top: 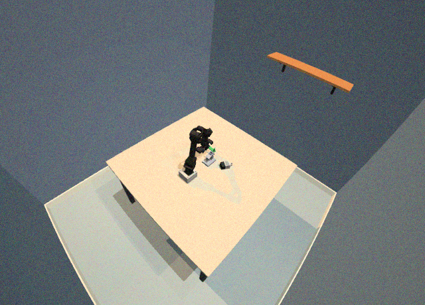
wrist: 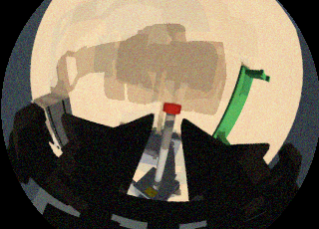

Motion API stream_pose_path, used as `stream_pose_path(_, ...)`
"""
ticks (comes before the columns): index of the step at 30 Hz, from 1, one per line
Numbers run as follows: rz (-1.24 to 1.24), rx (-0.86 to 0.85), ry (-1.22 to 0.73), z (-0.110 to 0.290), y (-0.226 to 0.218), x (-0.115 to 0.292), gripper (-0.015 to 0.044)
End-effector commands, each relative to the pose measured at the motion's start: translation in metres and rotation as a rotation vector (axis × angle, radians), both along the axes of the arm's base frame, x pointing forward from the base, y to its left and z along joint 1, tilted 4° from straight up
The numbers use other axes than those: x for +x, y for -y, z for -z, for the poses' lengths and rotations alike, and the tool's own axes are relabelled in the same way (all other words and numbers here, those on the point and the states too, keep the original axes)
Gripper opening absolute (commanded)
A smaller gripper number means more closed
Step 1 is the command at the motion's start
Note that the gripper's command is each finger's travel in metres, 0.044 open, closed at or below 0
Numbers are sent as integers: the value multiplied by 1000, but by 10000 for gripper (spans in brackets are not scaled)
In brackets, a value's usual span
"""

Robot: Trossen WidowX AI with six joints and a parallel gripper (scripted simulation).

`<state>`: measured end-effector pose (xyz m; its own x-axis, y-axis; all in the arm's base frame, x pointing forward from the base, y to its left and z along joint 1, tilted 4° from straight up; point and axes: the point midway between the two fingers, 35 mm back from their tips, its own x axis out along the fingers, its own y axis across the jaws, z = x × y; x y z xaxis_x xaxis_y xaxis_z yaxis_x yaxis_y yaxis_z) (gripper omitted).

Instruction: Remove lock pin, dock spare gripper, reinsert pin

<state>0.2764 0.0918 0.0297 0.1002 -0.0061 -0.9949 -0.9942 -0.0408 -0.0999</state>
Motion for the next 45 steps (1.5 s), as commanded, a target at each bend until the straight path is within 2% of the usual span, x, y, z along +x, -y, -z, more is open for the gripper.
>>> stream_pose_path(1,-5,2,-3,1,0,0,64)
stream_pose_path(3,-5,2,-3,1,0,0,11)
stream_pose_path(5,-5,2,-3,1,0,0,0)
stream_pose_path(13,-5,12,-4,0,-1,0,0)
stream_pose_path(25,1,175,-17,-10,-7,0,0)
stream_pose_path(45,-2,190,-19,-15,-22,1,0)
